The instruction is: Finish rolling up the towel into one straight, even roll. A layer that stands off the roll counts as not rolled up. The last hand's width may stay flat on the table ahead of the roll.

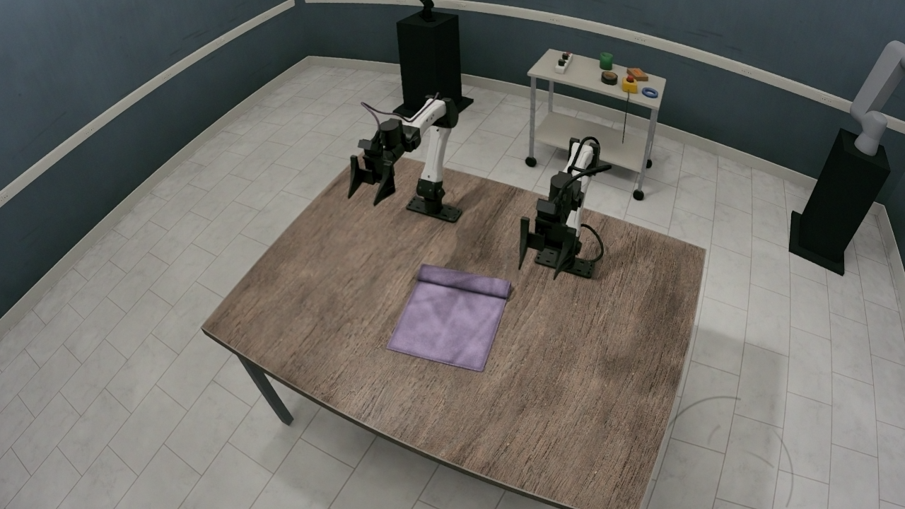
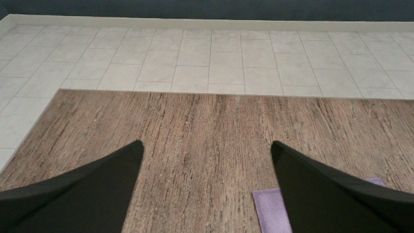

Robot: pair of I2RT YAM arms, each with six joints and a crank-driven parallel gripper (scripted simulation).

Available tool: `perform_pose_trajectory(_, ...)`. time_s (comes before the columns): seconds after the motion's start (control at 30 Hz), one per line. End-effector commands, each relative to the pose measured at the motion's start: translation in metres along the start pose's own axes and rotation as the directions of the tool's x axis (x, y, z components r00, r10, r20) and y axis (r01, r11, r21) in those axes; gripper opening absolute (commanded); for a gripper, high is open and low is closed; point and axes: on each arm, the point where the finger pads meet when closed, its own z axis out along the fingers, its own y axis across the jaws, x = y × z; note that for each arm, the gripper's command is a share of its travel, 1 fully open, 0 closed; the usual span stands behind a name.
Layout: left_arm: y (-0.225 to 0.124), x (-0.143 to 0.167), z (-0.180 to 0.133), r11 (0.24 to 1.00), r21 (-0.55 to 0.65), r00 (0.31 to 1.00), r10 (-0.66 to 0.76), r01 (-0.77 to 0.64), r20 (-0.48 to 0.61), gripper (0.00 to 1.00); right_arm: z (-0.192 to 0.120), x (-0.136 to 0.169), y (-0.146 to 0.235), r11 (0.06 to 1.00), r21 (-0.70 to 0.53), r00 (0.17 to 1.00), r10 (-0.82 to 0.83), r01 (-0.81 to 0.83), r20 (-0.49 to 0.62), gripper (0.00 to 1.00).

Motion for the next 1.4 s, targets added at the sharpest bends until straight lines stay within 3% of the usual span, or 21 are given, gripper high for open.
perform_pose_trajectory(0.0, -0.001, 0.001, -0.001, 1.0, 0.004, 1.0, 0.003, -0.003, -0.001, 0.93, 0.0, 0.001, 0.0, 1.0, -0.005, 1.0, -0.003, 0.003, -0.001, 0.93)
perform_pose_trajectory(0.5, -0.027, 0.042, -0.029, 0.974, 0.188, 0.988, 0.143, -0.13, -0.056, 0.94, -0.014, 0.042, 0.023, 0.964, -0.223, 0.987, -0.155, 0.144, -0.035, 0.94)
perform_pose_trajectory(0.67, -0.046, 0.07, -0.048, 0.928, 0.312, 0.968, 0.24, -0.205, -0.077, 0.95, -0.023, 0.069, 0.039, 0.902, -0.367, 0.965, -0.259, 0.227, -0.038, 0.95)
perform_pose_trajectory(1.0, -0.088, 0.135, -0.093, 0.741, 0.581, 0.884, 0.461, -0.336, -0.076, 0.95, -0.044, 0.134, 0.075, 0.653, -0.661, 0.877, -0.481, 0.37, 0.016, 0.95)
perform_pose_trajectory(1.07, -0.088, 0.135, -0.093, 0.741, 0.581, 0.884, 0.461, -0.336, -0.076, 0.95, -0.044, 0.134, 0.075, 0.653, -0.661, 0.877, -0.481, 0.37, 0.016, 0.95)
perform_pose_trajectory(1.37, -0.126, 0.195, -0.134, 0.494, 0.777, 0.774, 0.633, -0.39, -0.014, 0.96, -0.063, 0.193, 0.108, 0.332, -0.845, 0.763, -0.634, 0.42, 0.13, 0.96)
